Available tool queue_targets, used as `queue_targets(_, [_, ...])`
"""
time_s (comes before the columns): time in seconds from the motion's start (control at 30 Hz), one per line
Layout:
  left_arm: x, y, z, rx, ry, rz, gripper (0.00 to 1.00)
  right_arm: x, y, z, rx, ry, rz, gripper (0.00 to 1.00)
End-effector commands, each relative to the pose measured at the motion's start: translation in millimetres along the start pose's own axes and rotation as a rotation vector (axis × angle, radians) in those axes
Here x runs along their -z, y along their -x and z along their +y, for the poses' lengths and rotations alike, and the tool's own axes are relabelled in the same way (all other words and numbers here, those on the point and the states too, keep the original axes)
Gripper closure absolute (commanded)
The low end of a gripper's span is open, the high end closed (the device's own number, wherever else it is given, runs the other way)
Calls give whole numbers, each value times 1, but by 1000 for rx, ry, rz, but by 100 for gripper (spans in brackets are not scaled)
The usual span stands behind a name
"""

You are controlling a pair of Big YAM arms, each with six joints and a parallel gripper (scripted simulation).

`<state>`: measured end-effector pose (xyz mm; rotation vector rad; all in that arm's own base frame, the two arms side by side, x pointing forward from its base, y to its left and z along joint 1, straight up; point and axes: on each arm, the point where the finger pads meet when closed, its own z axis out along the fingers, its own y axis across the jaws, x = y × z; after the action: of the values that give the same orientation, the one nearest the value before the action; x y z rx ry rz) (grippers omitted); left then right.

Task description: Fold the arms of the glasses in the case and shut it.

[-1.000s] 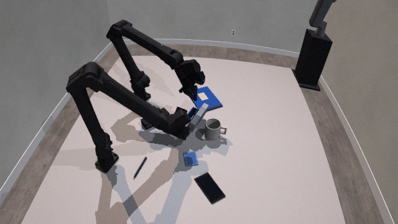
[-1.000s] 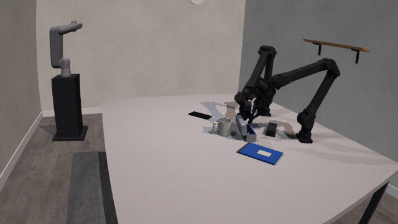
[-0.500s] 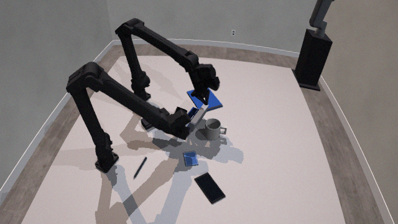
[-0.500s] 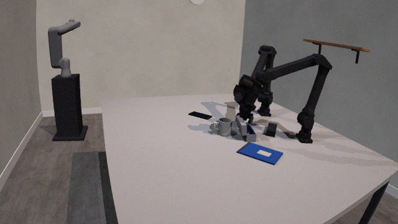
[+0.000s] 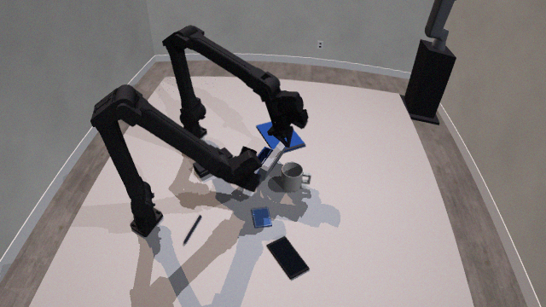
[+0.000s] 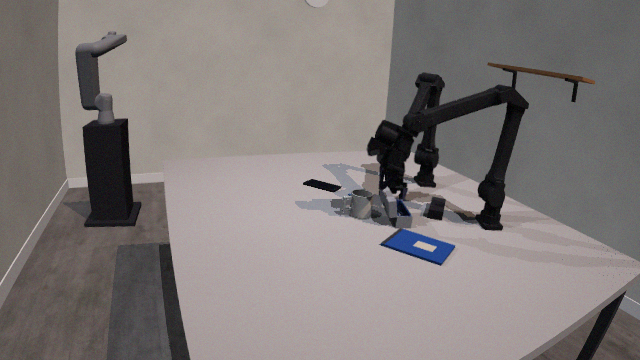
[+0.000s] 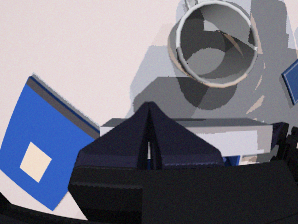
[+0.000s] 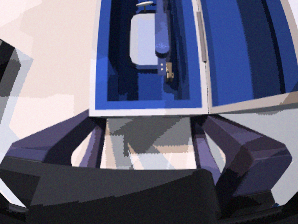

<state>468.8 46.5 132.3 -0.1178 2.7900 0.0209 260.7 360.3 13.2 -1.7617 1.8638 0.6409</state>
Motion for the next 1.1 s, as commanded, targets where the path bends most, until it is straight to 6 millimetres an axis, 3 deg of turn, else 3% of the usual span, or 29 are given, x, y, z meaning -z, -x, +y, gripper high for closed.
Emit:
queue_targets(0.0, [-4, 20, -4, -8, -1, -26, 100, 9, 17, -12, -2, -23, -29, 43])
queue_targets(0.17, [-26, -9, -1, -1, 1, 29, 100, 9, 17, -12, -2, -23, -29, 43])
queue_targets(0.27, [-27, -8, -2, -1, 1, 28, 100, 9, 17, -12, -2, -23, -29, 43])
queue_targets(0.3, [-19, 11, -1, -2, 2, -9, 100, 9, 17, -12, -2, -23, -29, 43])
queue_targets(0.4, [-34, -9, -2, 0, 0, 28, 100, 9, 17, -12, -2, -23, -29, 43])
queue_targets(0.83, [-48, -9, -3, 4, 0, 26, 100, 9, 17, -12, -2, -23, -29, 43])
queue_targets(0.87, [-41, 10, -2, 0, 1, -9, 100, 9, 17, -12, -2, -23, -29, 43])
queue_targets(0.97, [-55, -10, -4, 4, 0, 26, 100, 9, 17, -12, -2, -23, -29, 43])
queue_targets(1.07, [-58, -9, -4, 4, 0, 25, 100, 9, 17, -12, -2, -23, -29, 43])
